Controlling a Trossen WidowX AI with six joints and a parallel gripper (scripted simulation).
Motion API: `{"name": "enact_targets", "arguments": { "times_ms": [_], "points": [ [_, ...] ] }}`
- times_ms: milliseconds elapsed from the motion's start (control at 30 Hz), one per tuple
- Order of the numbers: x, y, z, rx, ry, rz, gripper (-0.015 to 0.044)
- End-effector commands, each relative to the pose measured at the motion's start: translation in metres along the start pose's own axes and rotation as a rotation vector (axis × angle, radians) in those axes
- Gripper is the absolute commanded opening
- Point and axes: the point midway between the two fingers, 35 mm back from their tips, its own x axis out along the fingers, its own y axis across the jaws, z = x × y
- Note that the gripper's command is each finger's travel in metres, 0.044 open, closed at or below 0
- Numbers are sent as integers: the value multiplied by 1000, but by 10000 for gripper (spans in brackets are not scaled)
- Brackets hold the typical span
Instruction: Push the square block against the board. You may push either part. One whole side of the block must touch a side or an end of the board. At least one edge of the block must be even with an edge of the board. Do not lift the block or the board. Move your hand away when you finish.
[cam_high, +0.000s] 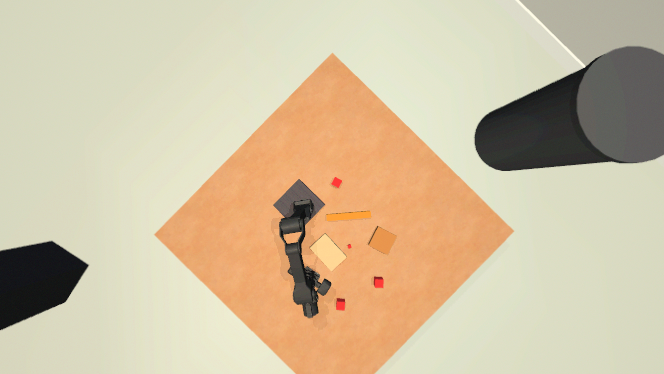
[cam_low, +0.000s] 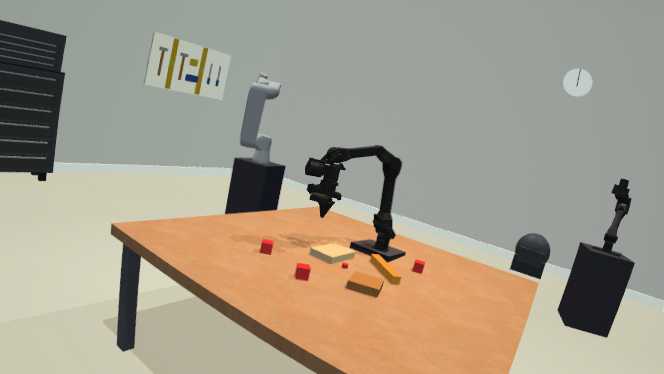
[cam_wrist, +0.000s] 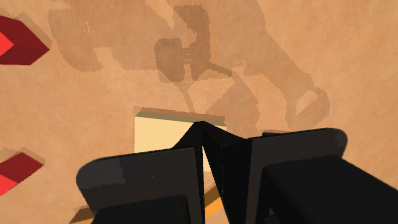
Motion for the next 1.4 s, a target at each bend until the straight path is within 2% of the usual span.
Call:
{"name": "enact_targets", "arguments": {
  "times_ms": [0,1100,1367],
  "points": [
    [7,-9,-8,-120,6,-9,0],
    [64,-78,-75,-1261,20,-6,0],
    [76,-81,-78,-1315,21,-6,0]
  ]
}}
